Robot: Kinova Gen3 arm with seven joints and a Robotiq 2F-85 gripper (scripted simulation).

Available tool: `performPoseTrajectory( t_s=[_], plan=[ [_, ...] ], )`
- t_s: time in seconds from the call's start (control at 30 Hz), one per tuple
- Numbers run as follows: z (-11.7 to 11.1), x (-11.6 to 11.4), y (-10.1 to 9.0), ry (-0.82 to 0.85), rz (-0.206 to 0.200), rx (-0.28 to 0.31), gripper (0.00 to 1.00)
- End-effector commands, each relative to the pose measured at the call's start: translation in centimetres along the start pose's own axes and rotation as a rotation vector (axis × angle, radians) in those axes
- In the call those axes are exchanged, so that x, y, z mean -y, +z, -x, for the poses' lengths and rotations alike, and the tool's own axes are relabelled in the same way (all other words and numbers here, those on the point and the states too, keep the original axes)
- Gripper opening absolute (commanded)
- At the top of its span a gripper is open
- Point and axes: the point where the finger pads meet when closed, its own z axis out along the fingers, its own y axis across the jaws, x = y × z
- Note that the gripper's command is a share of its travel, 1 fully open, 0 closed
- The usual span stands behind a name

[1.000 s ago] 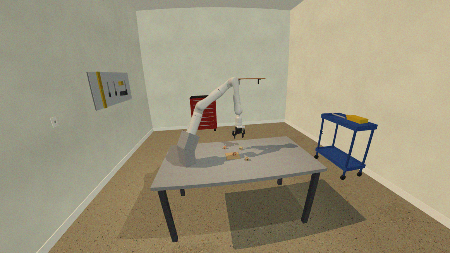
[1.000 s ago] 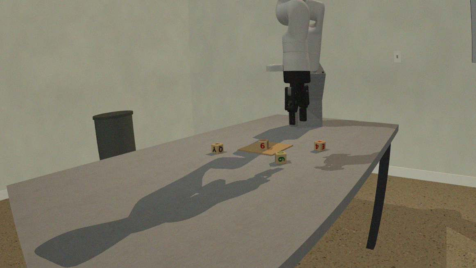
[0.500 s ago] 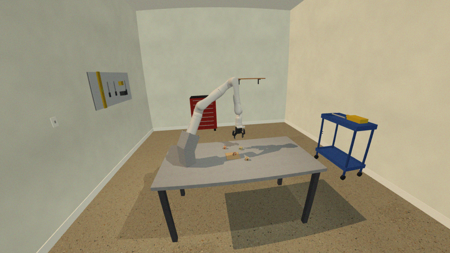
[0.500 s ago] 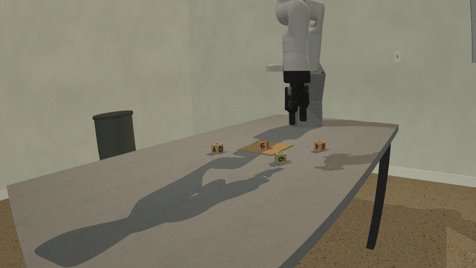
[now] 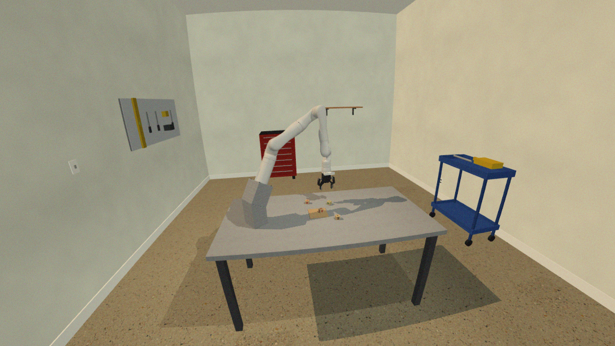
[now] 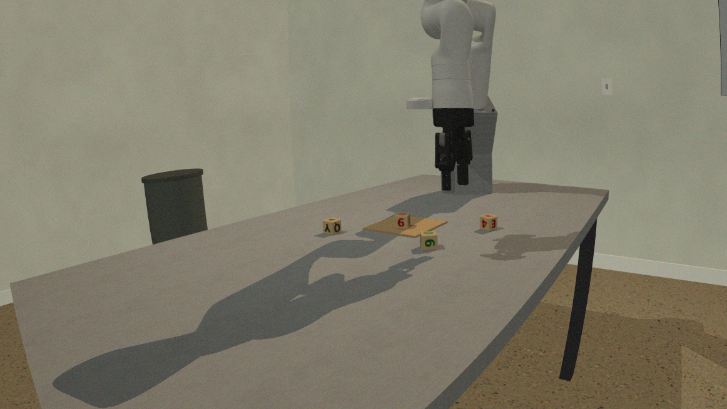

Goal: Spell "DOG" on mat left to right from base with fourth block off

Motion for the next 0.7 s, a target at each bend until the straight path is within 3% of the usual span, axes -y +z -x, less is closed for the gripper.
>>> performPoseTrajectory(
  t_s=[0.0, 0.67],
  plan=[
    [0.23, 0.05, -0.13, -0.009, 0.002, 0.004, 1.0],
    [-0.08, -0.43, -0.01, -0.009, 0.008, 0.006, 1.0]
  ],
)
